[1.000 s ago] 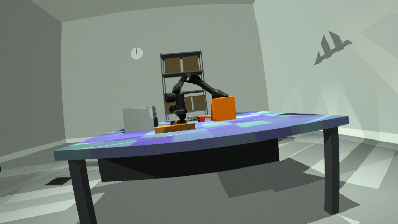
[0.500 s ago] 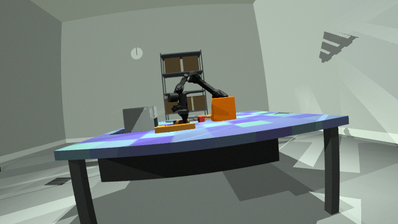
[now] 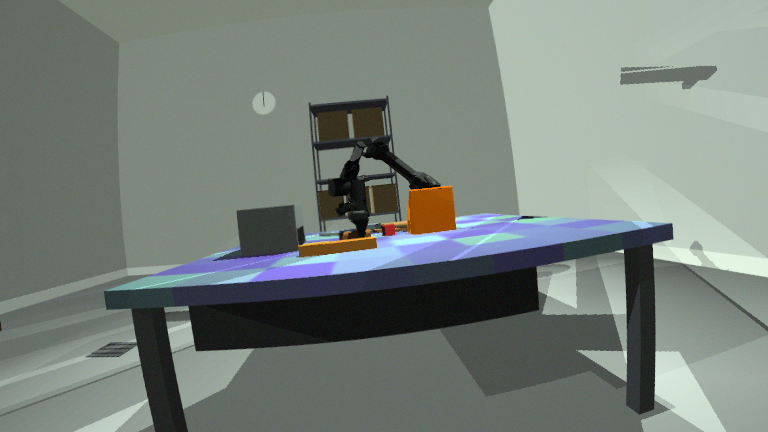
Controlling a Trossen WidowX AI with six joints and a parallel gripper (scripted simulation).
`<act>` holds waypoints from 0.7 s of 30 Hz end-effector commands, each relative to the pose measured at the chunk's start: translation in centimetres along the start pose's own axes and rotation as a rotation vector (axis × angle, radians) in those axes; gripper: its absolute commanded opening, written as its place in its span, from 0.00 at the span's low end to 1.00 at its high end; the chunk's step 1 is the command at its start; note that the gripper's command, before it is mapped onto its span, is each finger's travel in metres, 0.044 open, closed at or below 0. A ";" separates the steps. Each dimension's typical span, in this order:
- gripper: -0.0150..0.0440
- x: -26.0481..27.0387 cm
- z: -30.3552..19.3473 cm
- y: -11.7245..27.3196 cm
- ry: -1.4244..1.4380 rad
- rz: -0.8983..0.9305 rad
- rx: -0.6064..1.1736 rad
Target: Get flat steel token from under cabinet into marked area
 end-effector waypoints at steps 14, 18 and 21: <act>0.25 0.3 -2.4 -0.1 0.004 0.000 0.005; 0.25 0.4 -2.9 -0.1 0.005 0.000 0.006; 0.25 0.4 -3.3 -0.1 0.005 0.000 0.006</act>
Point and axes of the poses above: the point midway between the two fingers, 35 mm back from their tips, its own y axis back along the fingers, its own x axis across the jaws, z = x × y, the point moved 5 cm from there along y, back along the fingers, and after that the axes turned 6 degrees about y, right-handed, at the moved point
